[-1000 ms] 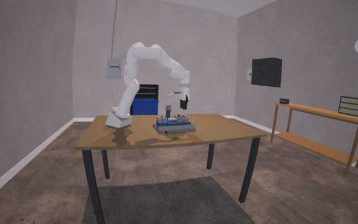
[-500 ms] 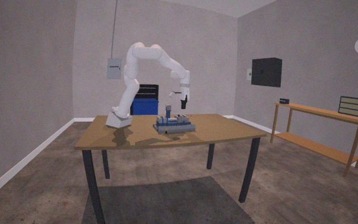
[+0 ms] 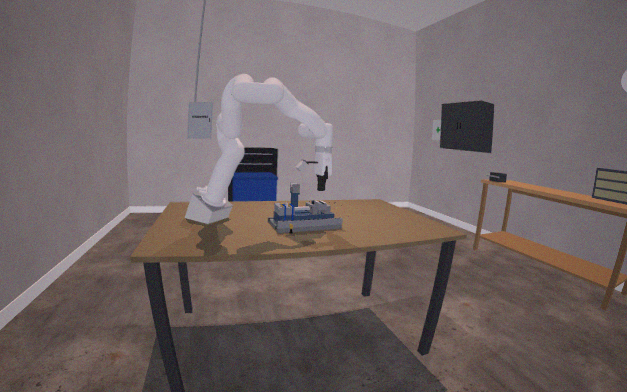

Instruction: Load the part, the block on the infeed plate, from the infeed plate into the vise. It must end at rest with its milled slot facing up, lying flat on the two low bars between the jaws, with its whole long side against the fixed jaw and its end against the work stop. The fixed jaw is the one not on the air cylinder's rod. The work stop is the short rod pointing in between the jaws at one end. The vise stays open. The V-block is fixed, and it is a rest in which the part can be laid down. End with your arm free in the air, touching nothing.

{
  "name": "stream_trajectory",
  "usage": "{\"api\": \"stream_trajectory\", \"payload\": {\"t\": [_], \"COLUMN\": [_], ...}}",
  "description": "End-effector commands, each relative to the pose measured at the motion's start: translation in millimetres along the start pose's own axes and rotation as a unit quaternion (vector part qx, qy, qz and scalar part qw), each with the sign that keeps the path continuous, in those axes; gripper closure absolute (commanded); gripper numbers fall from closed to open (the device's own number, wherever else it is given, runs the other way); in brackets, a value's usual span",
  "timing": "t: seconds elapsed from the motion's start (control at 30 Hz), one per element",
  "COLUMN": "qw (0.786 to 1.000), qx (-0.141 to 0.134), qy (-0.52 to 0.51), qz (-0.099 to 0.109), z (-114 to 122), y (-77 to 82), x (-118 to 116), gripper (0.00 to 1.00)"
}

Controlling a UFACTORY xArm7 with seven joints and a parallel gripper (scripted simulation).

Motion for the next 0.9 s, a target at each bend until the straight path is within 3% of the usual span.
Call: {"api": "stream_trajectory", "payload": {"t": [0.0, 0.23, 0.87], "qw": [1.000, 1.000, 1.000], "qx": [-0.002, -0.002, -0.002], "qy": [0.000, 0.000, 0.000], "qz": [0.000, 0.000, 0.000], "z": [1, 1, 1], "y": [1.4, 1.2, 1.2], "x": [0, -45, -45], "gripper": [1.00, 1.00, 1.00]}}
Point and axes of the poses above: the point where the finger pads meet when closed, its own y axis back along the fingers, its own x axis across the jaws, z = x × y, the point moved 2 cm from there along y, back along the fingers, and after that the axes turned 5 degrees about -y, right-handed, at the moved point
